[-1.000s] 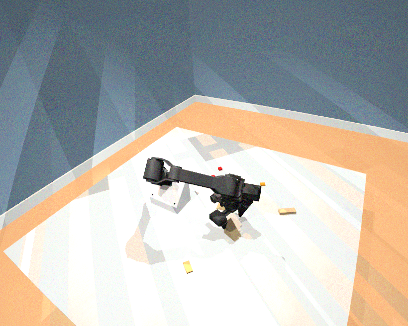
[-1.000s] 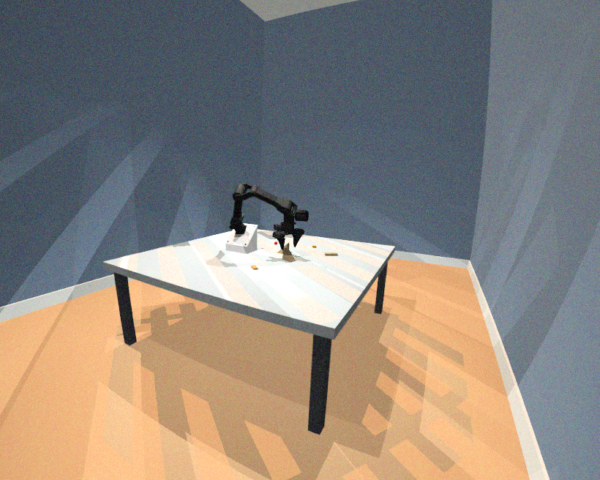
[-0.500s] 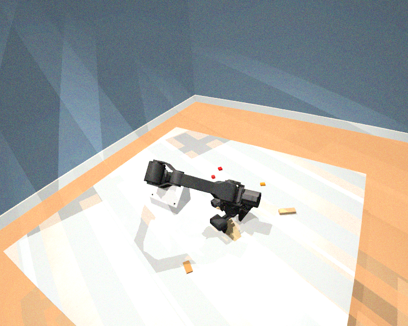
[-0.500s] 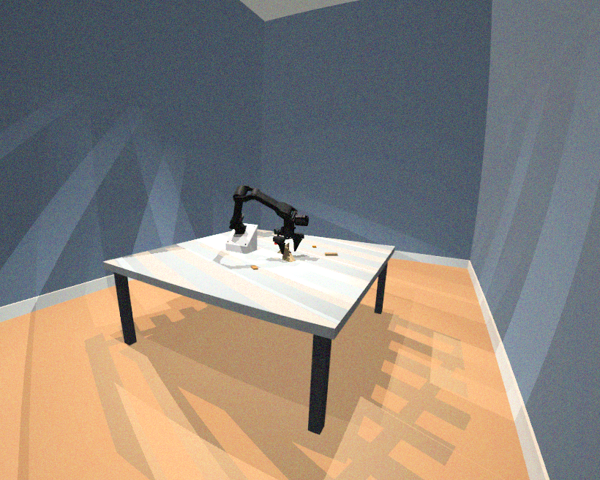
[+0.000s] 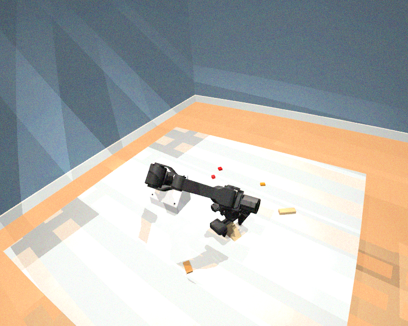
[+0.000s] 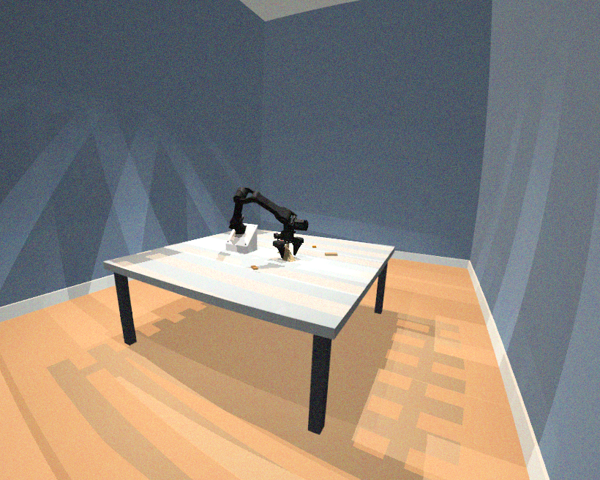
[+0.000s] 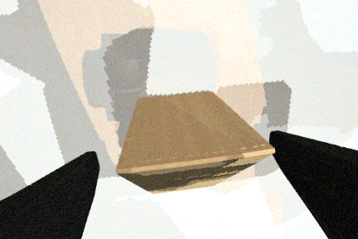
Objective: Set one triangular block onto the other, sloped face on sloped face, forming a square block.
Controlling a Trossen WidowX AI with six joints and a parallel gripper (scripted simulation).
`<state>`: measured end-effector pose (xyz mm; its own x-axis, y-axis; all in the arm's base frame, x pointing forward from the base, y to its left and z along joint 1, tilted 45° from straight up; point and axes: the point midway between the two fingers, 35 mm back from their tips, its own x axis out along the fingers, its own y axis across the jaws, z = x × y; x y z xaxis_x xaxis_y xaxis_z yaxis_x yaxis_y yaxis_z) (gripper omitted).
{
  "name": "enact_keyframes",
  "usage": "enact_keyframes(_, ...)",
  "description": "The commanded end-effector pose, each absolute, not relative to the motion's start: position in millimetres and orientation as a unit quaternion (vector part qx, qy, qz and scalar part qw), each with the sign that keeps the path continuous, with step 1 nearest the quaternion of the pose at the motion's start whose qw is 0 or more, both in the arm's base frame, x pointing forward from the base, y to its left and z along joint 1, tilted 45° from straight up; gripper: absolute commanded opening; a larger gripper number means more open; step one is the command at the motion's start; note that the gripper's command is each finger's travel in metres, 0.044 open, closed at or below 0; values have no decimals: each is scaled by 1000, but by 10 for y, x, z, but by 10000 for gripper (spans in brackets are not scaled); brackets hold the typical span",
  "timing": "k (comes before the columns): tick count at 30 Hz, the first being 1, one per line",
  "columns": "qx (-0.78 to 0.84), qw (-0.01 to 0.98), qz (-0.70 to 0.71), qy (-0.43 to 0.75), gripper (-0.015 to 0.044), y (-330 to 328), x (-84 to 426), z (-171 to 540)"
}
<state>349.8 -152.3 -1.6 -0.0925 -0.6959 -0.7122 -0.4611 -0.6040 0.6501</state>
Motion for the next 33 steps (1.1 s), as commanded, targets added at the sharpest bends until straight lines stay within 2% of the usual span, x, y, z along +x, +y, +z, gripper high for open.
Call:
enact_keyframes(1, 663, 102, -600, -436, 440, -1583, 3463, -63)
enact_keyframes(5, 662, 102, -600, -436, 440, -1611, 3455, -89)
enact_keyframes(15, 662, 102, -600, -436, 177, -1611, 3455, -89)
enact_keyframes(21, 662, 102, -600, -436, 138, -1611, 3455, -89)
enact_keyframes(26, 663, 102, -600, -436, 6, -1591, 3460, -70)
enact_keyframes(33, 664, 99, -600, -435, 0, -1395, 3492, 117)
